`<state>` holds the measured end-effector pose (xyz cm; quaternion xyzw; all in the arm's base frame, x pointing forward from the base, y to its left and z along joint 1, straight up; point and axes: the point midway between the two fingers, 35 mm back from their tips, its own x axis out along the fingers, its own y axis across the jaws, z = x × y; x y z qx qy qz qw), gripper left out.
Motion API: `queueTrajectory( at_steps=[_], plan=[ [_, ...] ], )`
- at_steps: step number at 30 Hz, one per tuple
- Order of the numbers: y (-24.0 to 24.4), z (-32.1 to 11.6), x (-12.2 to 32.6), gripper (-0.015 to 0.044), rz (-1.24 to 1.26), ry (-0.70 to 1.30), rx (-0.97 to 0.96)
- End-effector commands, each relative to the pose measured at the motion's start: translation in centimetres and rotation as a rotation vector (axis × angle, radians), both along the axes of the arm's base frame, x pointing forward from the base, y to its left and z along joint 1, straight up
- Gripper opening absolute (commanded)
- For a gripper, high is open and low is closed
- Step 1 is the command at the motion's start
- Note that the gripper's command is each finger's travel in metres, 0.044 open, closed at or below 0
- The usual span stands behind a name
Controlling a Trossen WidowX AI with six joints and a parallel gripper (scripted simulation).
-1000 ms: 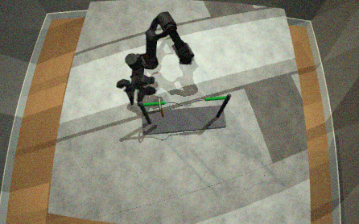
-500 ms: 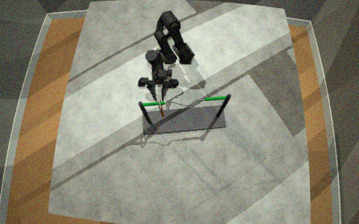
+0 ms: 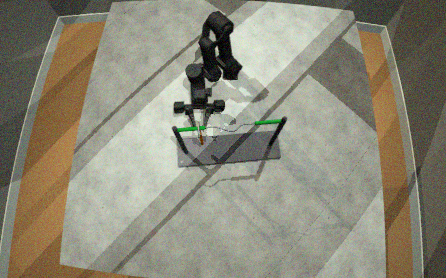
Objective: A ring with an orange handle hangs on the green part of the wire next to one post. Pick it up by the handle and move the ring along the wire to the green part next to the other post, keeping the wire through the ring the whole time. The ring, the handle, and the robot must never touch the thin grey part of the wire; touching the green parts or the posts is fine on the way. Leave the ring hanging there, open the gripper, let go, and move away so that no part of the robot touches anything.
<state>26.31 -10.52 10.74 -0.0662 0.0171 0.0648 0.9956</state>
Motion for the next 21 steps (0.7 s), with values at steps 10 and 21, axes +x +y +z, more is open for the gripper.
queueTrajectory(
  at_steps=[10, 21],
  plan=[
    [0.4, 2.2, 2.0, 0.0160, 0.005, -0.035, 0.125],
    [0.4, 2.3, 3.5, 0.0160, 0.005, -0.037, 0.125]
  ],
)
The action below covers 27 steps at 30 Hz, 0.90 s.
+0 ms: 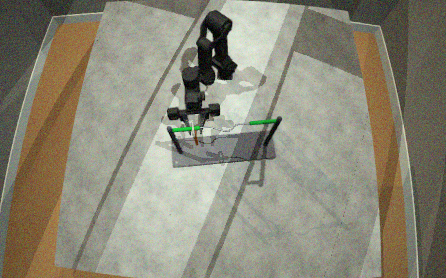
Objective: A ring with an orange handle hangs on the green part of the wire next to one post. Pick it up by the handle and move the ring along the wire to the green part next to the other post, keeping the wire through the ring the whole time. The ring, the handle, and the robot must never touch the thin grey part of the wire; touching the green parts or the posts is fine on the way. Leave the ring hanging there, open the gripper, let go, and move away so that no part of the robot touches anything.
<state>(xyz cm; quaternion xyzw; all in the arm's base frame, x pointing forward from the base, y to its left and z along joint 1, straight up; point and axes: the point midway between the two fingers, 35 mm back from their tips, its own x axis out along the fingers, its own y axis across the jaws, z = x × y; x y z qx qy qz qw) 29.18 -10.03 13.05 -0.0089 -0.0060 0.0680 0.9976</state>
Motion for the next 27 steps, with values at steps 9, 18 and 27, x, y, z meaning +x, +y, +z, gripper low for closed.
queueTrajectory(
  at_steps=[9, 18, 27],
  plan=[
    [0.0, 0.1, 2.0, 0.0160, -0.002, 0.001, 0.008],
    [0.2, 0.1, 3.4, 0.0160, -0.002, -0.001, 0.008],
    [0.5, 0.1, 4.8, 0.0160, -0.002, -0.002, 0.008]
  ],
)
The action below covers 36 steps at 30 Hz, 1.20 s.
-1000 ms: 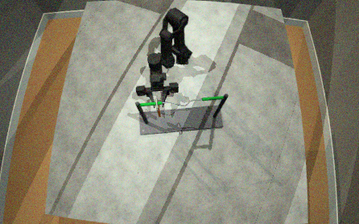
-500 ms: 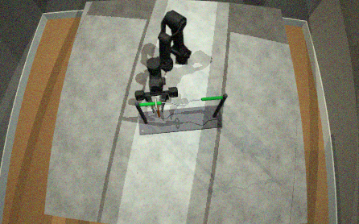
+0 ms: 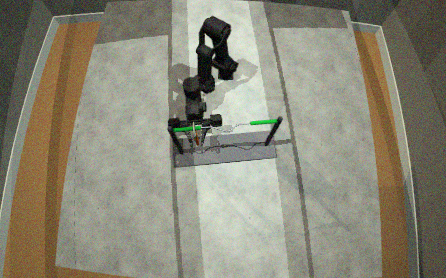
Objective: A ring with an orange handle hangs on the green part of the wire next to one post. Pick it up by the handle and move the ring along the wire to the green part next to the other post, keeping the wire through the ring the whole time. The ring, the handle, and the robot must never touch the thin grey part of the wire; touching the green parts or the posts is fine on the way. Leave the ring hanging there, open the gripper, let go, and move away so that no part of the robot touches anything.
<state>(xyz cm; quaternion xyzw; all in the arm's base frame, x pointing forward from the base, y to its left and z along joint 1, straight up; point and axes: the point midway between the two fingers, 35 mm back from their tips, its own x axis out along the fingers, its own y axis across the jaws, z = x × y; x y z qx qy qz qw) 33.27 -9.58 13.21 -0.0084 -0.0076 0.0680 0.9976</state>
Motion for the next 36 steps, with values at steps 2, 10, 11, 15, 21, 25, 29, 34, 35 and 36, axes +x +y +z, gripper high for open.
queueTrajectory(
  at_steps=[2, 10, 11, 15, 21, 25, 29, 34, 35, 36],
  plan=[
    [0.1, 0.0, 1.0, 0.0160, -0.002, 0.001, 0.007],
    [0.5, 0.0, 2.3, 0.0160, -0.002, 0.000, 0.007],
    [0.6, 0.0, 2.4, 0.0160, -0.002, 0.000, 0.007],
    [0.6, 0.0, 2.5, 0.0160, -0.002, 0.000, 0.007],
    [0.6, 0.0, 2.5, 0.0160, -0.002, 0.000, 0.007],
    [0.6, 0.0, 2.5, 0.0160, -0.002, 0.000, 0.007],
    [0.6, 0.0, 2.5, 0.0160, -0.002, 0.000, 0.007],
    [0.6, 0.0, 2.5, 0.0160, -0.002, 0.000, 0.007],
    [0.7, 0.0, 2.5, 0.0134, 0.001, -0.003, 0.000],
    [0.7, 0.0, 2.5, 0.0107, 0.001, -0.003, 0.000]
  ],
)
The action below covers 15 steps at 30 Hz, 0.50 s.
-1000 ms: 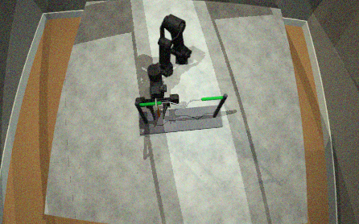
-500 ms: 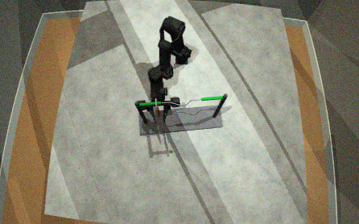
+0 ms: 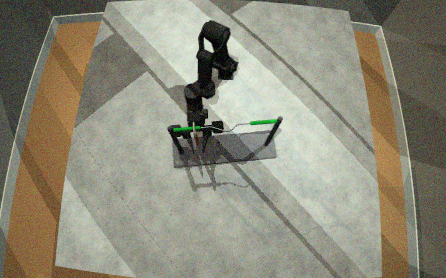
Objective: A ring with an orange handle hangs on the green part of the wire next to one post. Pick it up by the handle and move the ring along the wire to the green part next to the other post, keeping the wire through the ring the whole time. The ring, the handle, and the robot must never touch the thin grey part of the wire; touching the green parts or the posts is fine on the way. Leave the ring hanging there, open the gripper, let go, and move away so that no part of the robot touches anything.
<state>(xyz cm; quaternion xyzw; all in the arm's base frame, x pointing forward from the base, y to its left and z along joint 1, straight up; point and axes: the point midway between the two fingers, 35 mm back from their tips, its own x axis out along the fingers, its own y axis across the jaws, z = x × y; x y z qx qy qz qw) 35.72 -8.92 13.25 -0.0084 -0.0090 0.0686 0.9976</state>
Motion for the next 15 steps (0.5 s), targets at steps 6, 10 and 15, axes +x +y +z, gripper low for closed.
queueTrajectory(
  at_steps=[6, 10, 15],
  plan=[
    [0.00, 0.00, 0.00, -0.0050, 0.000, 0.000, 0.000],
    [0.00, 0.00, 0.00, -0.0150, 0.000, 0.000, 0.000],
    [0.00, 0.00, 0.00, -0.0150, 0.000, 0.000, 0.000]
  ],
)
